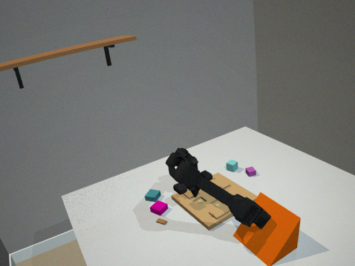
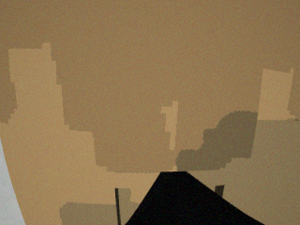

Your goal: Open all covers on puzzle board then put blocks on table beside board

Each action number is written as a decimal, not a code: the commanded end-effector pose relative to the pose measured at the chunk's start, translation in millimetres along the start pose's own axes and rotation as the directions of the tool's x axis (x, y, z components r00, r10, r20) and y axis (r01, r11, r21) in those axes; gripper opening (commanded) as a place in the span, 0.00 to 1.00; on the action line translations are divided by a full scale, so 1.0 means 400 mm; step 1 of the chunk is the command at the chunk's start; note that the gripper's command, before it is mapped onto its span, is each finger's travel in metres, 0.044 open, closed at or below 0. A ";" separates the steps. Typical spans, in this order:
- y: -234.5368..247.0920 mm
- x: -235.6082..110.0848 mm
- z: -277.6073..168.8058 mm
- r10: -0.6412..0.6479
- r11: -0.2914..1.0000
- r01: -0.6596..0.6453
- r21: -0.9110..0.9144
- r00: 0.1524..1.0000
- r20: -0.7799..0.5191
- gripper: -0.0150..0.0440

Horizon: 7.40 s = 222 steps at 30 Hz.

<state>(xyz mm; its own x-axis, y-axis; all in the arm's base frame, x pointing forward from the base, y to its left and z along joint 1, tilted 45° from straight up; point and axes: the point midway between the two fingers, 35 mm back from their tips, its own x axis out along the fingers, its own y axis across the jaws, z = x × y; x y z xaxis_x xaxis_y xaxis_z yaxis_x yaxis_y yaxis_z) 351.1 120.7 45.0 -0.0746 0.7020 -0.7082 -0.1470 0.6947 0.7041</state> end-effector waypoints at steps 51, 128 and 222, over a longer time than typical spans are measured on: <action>-0.015 -0.135 -0.239 0.000 0.118 -0.002 0.993 1.000 0.002 0.25; -0.018 -0.046 -0.258 -0.001 0.003 -0.002 1.000 1.000 0.002 0.25; -0.177 0.012 -0.254 -0.005 0.003 -0.002 1.000 1.000 0.002 0.25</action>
<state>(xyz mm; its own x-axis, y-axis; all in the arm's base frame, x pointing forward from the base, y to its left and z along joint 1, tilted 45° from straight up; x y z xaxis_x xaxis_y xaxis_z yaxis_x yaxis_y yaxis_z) 261.2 62.0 -9.0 -0.0675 0.7010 -0.7100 0.9868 0.1518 0.0561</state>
